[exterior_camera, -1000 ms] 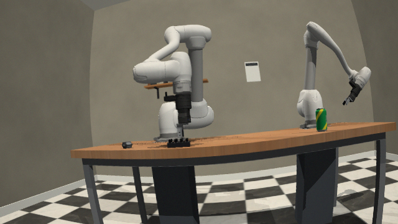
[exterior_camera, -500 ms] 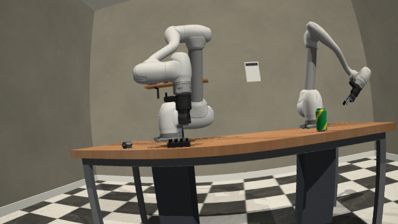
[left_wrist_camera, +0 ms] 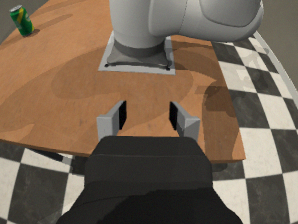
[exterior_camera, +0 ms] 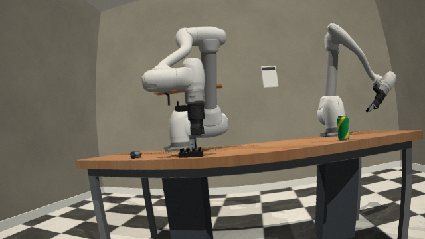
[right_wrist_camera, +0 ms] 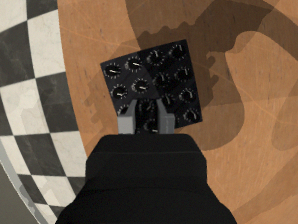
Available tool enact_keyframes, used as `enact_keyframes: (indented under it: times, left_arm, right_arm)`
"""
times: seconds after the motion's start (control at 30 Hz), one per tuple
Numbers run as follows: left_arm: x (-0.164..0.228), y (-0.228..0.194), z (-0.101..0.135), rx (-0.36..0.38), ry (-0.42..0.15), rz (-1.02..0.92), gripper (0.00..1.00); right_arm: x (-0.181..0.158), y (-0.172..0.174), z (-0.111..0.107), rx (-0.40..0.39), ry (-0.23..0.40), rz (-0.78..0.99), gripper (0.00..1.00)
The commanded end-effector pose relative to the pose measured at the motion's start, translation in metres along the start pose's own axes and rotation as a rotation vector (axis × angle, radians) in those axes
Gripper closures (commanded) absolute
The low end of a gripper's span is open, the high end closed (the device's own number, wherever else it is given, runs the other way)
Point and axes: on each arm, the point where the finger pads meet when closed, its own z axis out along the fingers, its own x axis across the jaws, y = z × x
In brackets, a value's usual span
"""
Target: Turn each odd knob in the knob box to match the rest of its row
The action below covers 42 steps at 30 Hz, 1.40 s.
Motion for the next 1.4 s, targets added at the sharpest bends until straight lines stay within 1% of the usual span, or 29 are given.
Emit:
enact_keyframes:
  times: [0.0, 0.3, 0.33, 1.0, 1.37]
  left_arm:
    - [-0.0008, -0.0039, 0.0016, 0.007, -0.006, 0.005, 0.00]
    - [-0.0008, -0.0039, 0.0016, 0.007, -0.006, 0.005, 0.00]
    - [-0.0008, -0.0039, 0.0016, 0.007, -0.006, 0.005, 0.00]
    - [-0.0008, -0.0039, 0.0016, 0.007, -0.006, 0.005, 0.00]
    - [-0.0008, -0.0039, 0.0016, 0.007, -0.006, 0.005, 0.00]
  right_arm:
    - [-0.0001, -0.0005, 0.0035, 0.004, -0.004, 0.002, 0.54]
    - [-0.0001, -0.0005, 0.0035, 0.004, -0.004, 0.002, 0.54]
    - [-0.0001, -0.0005, 0.0035, 0.004, -0.004, 0.002, 0.70]
    - [-0.0004, -0.0004, 0.0034, 0.004, -0.004, 0.010, 0.70]
    - [-0.0029, -0.0004, 0.0020, 0.003, -0.006, 0.111, 0.70]
